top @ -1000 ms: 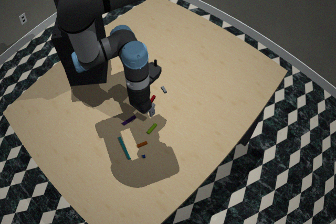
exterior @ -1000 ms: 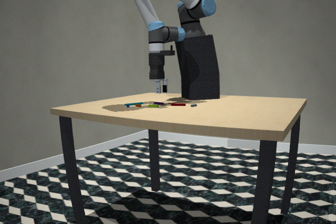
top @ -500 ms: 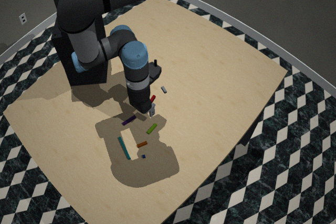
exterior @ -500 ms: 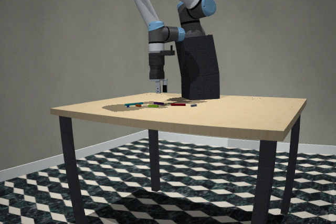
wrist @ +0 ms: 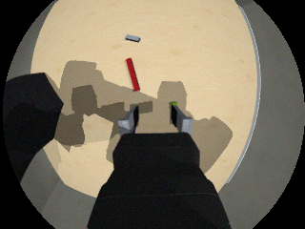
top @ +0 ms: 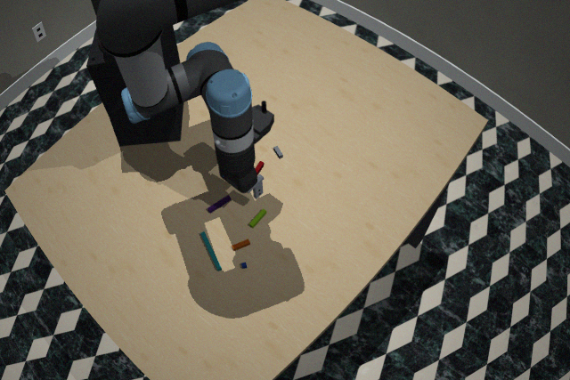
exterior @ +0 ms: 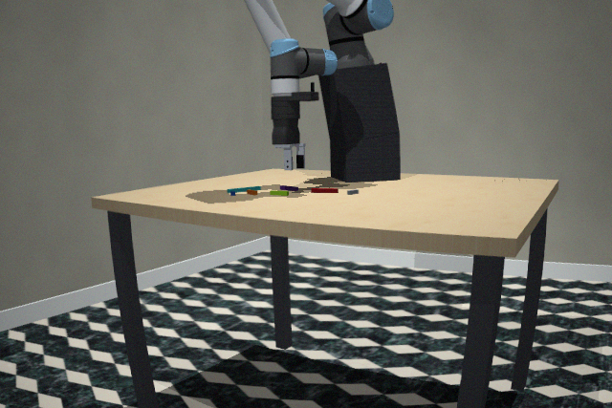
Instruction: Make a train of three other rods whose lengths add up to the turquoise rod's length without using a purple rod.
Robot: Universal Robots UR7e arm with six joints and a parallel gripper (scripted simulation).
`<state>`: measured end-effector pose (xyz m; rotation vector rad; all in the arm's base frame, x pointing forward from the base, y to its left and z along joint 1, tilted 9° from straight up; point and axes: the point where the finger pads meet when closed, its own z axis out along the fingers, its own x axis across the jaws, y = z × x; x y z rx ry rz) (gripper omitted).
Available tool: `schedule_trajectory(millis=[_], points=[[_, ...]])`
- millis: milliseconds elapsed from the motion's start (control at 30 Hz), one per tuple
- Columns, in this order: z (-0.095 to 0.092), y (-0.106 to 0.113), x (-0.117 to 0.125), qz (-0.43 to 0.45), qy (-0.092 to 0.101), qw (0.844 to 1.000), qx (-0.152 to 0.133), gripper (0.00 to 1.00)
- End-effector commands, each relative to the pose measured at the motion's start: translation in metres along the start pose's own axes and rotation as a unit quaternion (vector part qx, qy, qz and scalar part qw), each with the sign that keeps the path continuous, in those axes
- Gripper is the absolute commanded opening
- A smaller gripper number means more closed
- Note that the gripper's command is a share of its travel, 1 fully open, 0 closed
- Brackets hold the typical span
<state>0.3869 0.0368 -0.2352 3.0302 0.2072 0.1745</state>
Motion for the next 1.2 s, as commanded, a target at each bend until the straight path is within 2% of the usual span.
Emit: schedule_trajectory(millis=[0, 67, 233, 333, 1167], points=[[0.001, -0.018, 0.002, 0.001, 0.0, 1.0, 0.0, 1.0], [0.001, -0.018, 0.002, 0.001, 0.0, 1.0, 0.0, 1.0], [0.001, -0.065, 0.002, 0.005, 0.0, 1.0, 0.0, 1.0], [0.001, -0.081, 0.001, 0.006, 0.0, 1.0, 0.0, 1.0], [0.0, -0.081, 0.0, 0.008, 0.0, 1.0, 0.0, 1.0]])
